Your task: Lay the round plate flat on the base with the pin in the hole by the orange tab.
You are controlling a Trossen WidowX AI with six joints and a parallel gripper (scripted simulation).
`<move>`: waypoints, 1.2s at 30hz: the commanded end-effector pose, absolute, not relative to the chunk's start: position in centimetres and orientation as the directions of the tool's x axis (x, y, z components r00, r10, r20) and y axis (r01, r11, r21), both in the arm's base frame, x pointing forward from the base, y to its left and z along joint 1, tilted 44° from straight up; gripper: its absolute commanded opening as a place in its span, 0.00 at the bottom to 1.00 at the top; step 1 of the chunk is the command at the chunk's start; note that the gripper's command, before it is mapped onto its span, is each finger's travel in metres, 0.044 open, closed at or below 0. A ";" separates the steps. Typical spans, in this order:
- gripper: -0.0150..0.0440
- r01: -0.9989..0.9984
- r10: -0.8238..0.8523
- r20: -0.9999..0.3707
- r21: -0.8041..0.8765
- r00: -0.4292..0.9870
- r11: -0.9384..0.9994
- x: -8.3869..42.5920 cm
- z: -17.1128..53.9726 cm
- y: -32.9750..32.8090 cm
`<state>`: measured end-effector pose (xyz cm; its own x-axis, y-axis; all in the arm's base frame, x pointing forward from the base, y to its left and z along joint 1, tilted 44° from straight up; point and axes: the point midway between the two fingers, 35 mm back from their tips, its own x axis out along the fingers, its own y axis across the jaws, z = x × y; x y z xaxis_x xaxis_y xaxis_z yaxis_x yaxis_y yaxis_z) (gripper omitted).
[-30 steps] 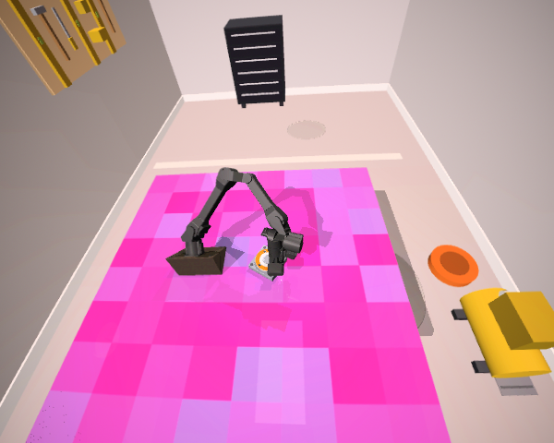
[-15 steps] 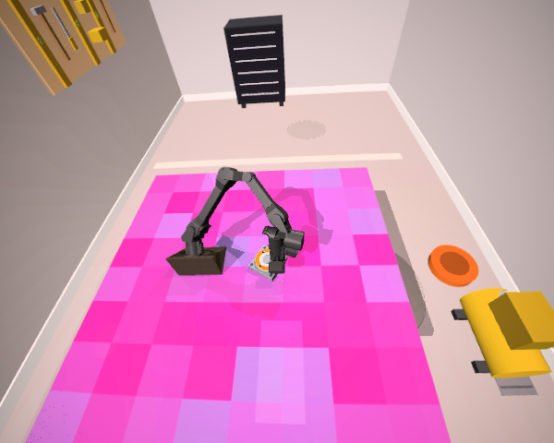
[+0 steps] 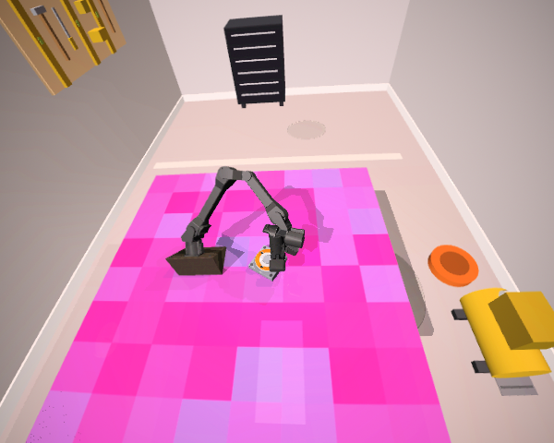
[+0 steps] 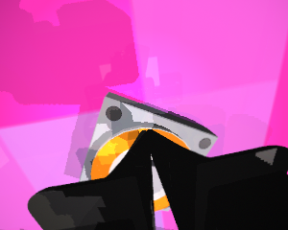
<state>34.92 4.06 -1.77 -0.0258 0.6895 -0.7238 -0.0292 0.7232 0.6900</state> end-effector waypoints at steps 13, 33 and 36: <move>0.25 -0.035 0.696 -0.717 0.697 -0.027 0.716 34.8 -0.9 5.1; 0.25 -0.034 0.697 -0.717 0.697 -0.027 0.716 34.2 0.2 6.3; 0.25 -0.034 0.697 -0.717 0.697 -0.027 0.716 34.1 0.4 6.5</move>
